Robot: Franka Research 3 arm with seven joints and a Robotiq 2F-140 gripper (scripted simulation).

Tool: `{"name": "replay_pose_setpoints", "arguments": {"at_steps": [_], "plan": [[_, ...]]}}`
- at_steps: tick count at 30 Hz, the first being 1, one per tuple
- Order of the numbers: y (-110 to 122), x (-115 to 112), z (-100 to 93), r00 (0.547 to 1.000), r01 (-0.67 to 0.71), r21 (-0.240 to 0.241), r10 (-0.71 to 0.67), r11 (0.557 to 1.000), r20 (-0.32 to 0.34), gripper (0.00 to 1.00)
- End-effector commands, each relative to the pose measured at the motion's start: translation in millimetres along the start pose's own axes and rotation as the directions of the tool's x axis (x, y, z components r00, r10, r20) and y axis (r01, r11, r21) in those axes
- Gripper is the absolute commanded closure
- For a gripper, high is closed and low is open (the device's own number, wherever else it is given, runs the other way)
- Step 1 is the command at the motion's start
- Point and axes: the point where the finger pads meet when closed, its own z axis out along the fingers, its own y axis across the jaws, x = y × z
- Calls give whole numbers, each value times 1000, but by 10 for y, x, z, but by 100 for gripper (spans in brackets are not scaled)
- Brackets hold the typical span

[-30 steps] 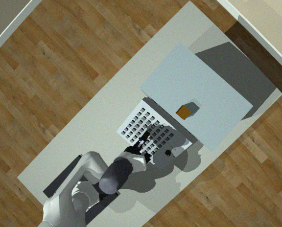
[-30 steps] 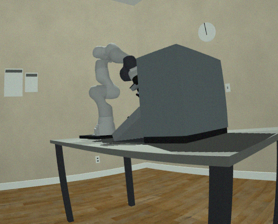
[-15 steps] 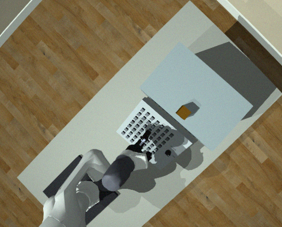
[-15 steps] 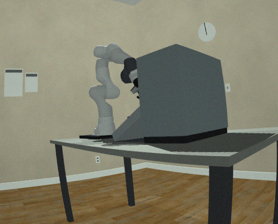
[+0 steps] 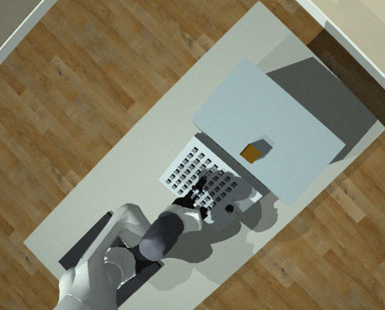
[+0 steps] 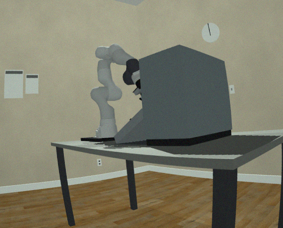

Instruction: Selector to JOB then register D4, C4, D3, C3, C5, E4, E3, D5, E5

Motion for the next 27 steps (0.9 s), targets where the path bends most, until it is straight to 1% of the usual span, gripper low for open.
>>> {"name": "replay_pose_setpoints", "arguments": {"at_steps": [1, 27], "plan": [[-8, -14, 4, 1000, -6, 2, 6, 1000, 1, 90], [-8, -14, 63, 1000, -6, 2, 6, 1000, 1, 90]]}}
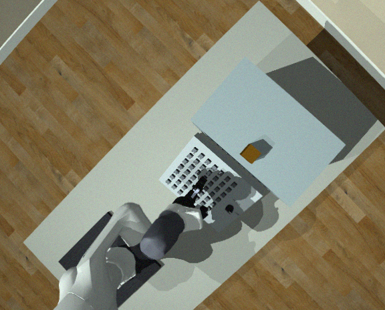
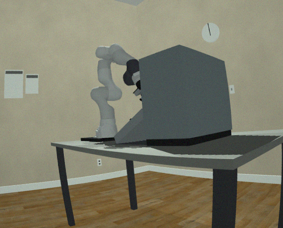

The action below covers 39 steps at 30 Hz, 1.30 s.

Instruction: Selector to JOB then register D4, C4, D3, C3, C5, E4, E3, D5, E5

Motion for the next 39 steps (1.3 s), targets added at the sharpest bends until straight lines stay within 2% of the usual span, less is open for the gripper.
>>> {"name": "replay_pose_setpoints", "arguments": {"at_steps": [1, 39], "plan": [[-14, -9, 15, 1000, -4, 4, 4, 1000, 1, 90], [-14, -9, 57, 1000, -4, 4, 4, 1000, 1, 90]]}}
